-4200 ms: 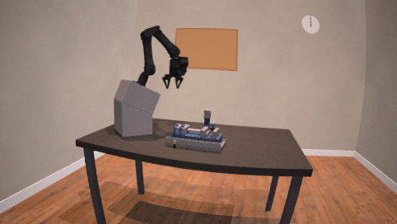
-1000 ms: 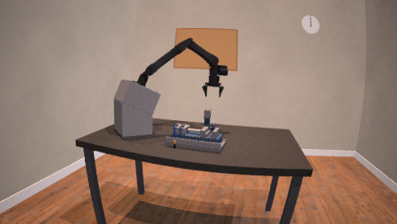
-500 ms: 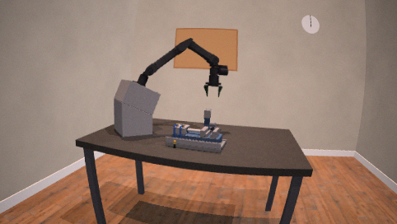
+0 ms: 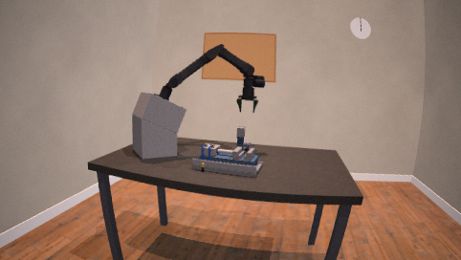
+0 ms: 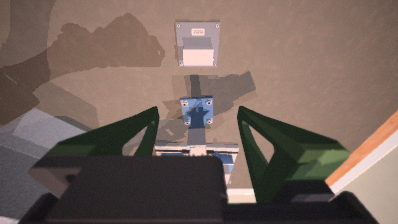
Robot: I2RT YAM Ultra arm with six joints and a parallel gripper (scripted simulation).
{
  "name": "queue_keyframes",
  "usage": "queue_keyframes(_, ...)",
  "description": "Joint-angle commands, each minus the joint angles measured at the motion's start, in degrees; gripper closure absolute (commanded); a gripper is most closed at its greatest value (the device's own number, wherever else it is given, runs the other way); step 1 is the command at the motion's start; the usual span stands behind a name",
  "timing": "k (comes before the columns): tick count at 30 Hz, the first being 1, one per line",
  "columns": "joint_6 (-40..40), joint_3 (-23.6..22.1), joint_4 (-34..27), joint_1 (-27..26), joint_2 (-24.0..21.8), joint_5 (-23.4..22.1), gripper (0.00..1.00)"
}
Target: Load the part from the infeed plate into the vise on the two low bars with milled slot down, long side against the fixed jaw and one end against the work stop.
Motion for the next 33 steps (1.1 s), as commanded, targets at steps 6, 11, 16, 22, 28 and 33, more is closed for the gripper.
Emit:
queue_keyframes(6,-0.3,1.6,-0.8,0.0,-0.7,-0.8,0.19)
queue_keyframes(11,-0.3,1.6,-0.8,0.0,-0.7,-0.8,0.19)
queue_keyframes(16,-0.3,1.6,-0.8,0.0,-0.7,-0.8,0.19)
queue_keyframes(22,-0.2,1.6,-0.5,0.0,-0.3,-0.8,0.19)
queue_keyframes(28,-0.2,1.5,0.4,0.1,0.4,-0.8,0.19)
queue_keyframes(33,-0.1,-0.2,1.3,0.3,0.8,-0.8,0.19)
